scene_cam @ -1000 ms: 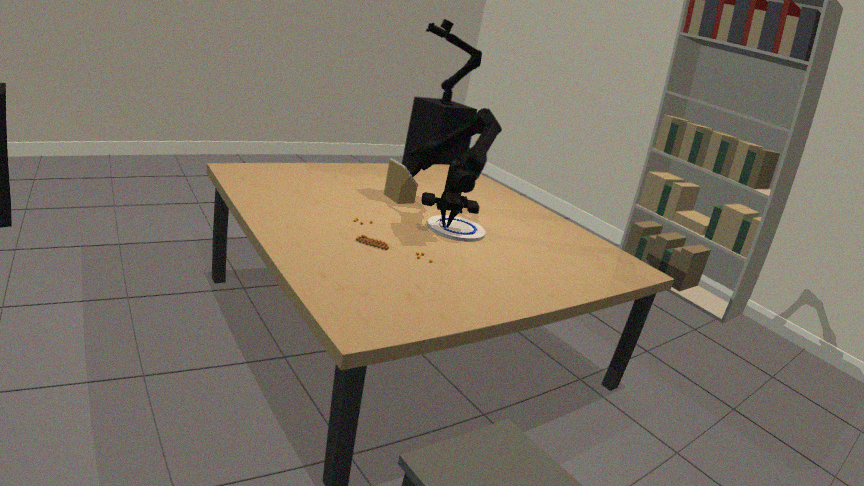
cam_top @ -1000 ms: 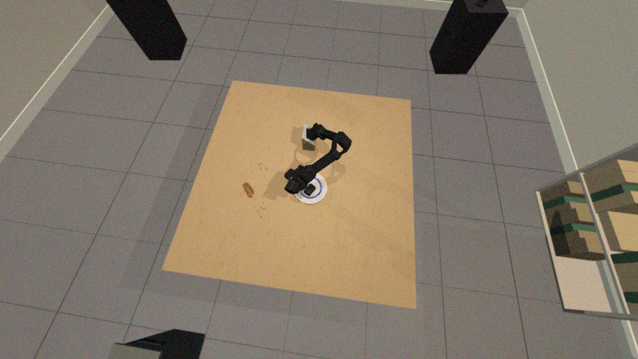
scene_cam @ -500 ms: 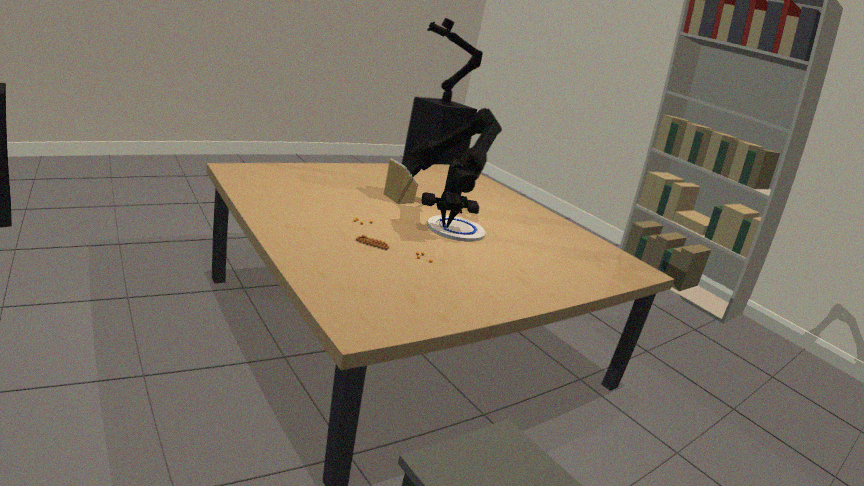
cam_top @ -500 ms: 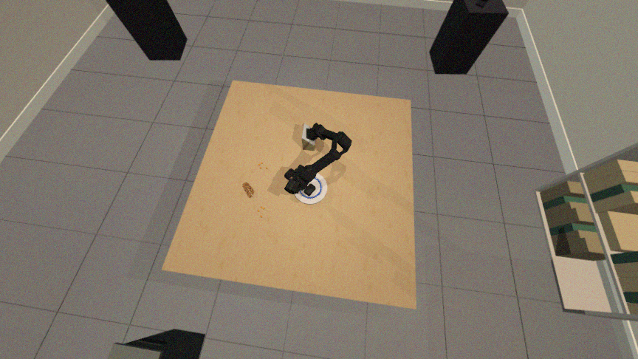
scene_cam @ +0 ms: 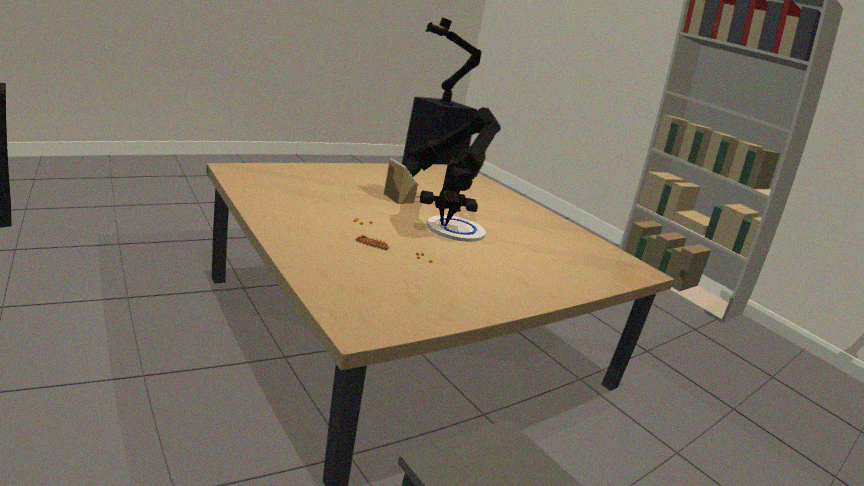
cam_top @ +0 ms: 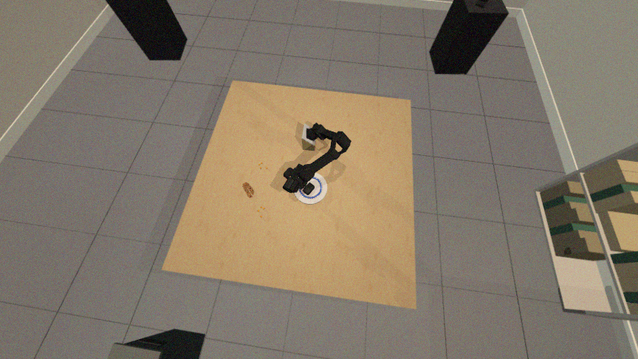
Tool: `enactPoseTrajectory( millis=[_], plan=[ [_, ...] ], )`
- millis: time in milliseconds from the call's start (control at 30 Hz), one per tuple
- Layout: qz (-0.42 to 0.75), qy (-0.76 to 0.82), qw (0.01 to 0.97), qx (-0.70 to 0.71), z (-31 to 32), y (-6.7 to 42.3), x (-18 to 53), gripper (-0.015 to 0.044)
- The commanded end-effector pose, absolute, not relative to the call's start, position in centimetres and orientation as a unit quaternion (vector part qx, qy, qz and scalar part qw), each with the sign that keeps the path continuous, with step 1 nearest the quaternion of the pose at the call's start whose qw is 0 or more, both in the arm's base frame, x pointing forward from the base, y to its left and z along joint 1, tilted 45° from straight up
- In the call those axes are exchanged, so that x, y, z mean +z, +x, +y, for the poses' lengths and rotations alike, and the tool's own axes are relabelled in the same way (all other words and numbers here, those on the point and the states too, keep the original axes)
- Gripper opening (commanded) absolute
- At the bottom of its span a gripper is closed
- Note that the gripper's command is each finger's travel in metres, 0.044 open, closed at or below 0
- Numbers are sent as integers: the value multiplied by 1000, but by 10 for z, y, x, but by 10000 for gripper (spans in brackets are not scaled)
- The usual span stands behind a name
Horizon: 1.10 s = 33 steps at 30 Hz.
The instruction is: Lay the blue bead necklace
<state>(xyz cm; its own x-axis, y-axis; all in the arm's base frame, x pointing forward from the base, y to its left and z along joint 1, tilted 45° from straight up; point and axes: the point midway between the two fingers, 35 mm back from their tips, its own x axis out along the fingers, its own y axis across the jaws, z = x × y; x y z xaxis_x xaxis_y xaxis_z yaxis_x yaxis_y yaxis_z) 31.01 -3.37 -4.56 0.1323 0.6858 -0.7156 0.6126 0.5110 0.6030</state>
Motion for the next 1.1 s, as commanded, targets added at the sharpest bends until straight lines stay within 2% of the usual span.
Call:
enactPoseTrajectory(
  millis=[0,267,833,1067],
  plan=[
    [658,493,569,32,-36,309,-47,0],
    [658,493,569,32,-31,310,-53,0],
    [658,493,568,32,-34,309,-49,440],
    [658,493,569,32,-36,309,-47,440]
  ],
)
